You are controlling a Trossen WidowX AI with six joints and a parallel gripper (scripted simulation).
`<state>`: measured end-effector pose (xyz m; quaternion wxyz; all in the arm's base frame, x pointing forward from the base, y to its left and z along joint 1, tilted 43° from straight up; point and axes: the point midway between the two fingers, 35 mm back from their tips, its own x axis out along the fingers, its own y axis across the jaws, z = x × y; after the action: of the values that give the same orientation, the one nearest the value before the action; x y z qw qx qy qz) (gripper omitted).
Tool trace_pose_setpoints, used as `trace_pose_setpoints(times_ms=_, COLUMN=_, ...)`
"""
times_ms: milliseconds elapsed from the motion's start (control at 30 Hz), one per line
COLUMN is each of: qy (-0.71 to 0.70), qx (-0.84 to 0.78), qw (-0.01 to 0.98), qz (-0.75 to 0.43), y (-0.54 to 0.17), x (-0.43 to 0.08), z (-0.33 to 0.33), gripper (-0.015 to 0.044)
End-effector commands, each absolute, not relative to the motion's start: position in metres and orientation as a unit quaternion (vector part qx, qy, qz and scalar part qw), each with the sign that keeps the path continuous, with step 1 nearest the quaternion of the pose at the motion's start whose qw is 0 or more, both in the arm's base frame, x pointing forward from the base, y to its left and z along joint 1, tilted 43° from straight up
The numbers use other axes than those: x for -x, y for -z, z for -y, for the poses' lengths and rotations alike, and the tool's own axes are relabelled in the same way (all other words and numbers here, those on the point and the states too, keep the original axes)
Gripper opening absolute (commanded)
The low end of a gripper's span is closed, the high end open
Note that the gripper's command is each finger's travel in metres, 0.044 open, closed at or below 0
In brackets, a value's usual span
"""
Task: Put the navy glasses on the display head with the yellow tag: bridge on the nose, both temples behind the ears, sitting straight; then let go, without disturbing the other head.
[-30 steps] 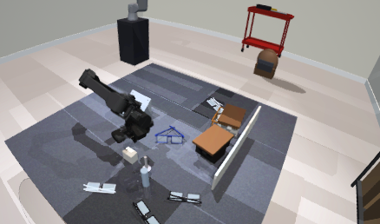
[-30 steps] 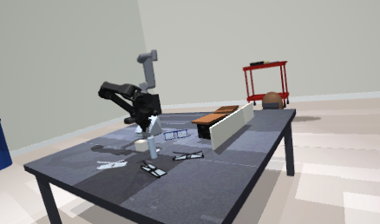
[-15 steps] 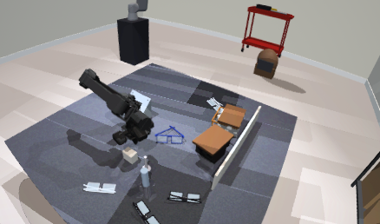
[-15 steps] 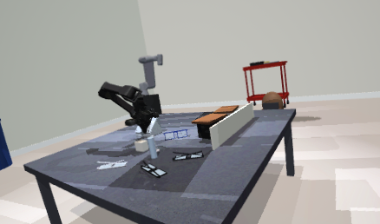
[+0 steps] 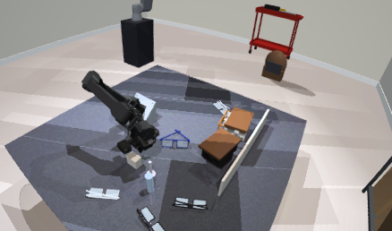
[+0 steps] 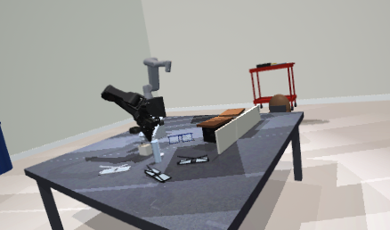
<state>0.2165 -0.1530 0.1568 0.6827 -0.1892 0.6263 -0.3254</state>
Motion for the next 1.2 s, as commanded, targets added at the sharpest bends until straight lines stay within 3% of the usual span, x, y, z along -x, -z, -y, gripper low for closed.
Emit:
trace_pose_setpoints(times_ms=0, qy=0.322, qx=0.190, qw=0.680, qz=-0.630, y=-0.150, x=-0.215, z=0.157, gripper=0.0000)
trace_pose_setpoints(times_ms=1167, qy=0.323, qx=0.191, qw=0.680, qz=-0.630, y=-0.145, x=-0.211, z=0.180, gripper=0.0000)
